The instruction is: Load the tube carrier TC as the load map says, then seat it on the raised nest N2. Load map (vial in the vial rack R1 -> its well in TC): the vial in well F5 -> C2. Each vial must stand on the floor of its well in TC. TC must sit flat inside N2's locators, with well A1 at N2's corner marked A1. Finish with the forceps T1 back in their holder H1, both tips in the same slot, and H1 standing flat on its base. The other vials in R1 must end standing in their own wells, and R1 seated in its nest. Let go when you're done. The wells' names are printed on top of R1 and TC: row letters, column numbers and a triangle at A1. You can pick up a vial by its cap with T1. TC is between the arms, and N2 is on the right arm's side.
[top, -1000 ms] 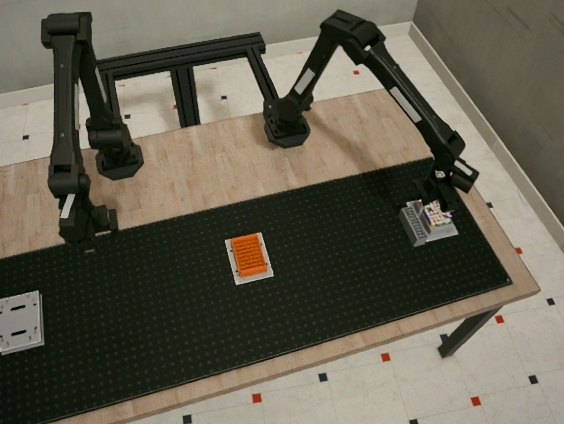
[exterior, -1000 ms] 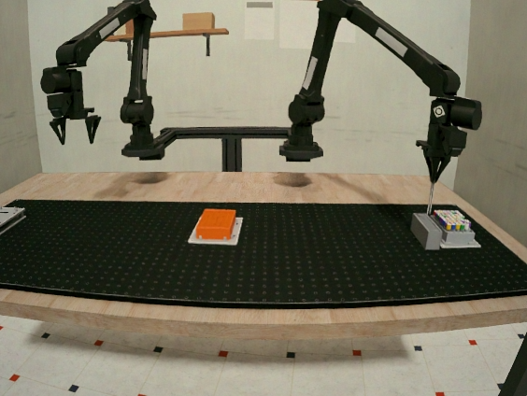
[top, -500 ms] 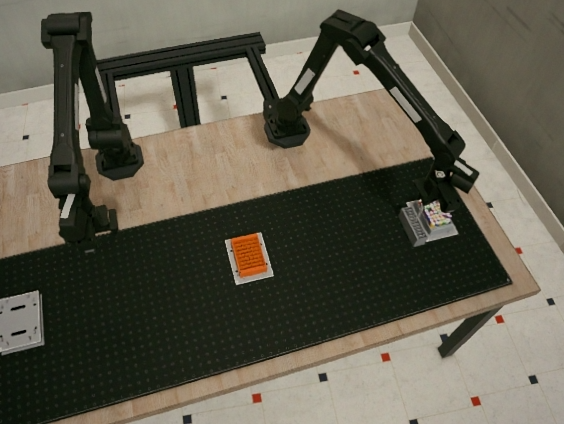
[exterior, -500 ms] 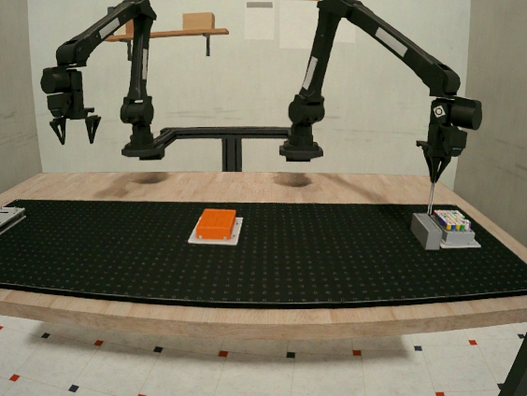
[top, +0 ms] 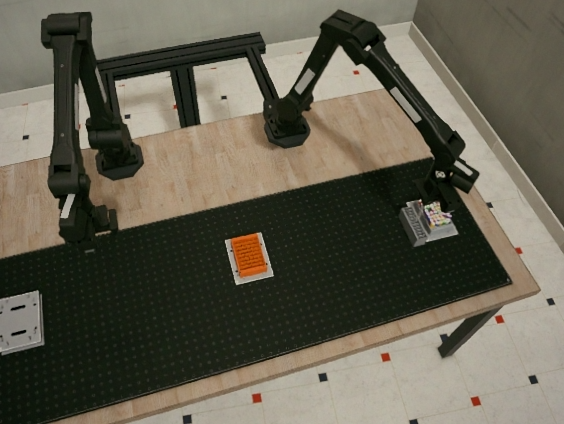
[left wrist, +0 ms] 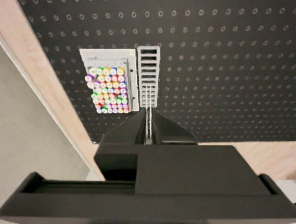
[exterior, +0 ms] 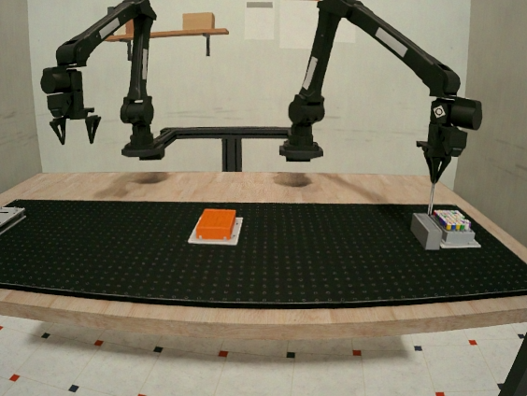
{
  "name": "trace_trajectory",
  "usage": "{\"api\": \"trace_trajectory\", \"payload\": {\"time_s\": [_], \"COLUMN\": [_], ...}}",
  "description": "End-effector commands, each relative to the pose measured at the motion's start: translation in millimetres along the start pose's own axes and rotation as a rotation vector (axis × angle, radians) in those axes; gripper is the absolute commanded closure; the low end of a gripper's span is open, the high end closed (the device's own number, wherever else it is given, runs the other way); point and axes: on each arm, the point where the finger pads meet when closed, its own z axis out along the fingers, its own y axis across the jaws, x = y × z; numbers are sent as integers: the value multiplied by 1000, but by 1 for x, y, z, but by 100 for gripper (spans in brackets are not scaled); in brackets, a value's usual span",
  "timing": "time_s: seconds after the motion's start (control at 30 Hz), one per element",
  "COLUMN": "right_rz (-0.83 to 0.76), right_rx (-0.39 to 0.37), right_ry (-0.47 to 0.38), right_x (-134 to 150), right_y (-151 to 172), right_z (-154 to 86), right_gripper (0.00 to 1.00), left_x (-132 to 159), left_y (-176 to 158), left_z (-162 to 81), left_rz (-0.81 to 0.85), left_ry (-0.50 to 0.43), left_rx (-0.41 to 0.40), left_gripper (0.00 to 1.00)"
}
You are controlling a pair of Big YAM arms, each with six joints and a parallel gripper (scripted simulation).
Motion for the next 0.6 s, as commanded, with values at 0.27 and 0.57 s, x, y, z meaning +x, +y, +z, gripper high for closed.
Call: {"api": "trace_trajectory", "payload": {"time_s": [0.27,0.57], "right_rz": [-8,-8], "right_rx": [-4,-4], "right_ry": [14,14], "right_x": [-1,-1], "right_y": [0,0], "right_z": [0,0], "right_gripper": [0,0], "left_x": [-14,-13], "left_y": [1,0], "left_z": [-1,0], "left_rz": [5,5], "left_ry": [-21,-19], "left_rx": [-12,-11], "left_gripper": [93,93]}}
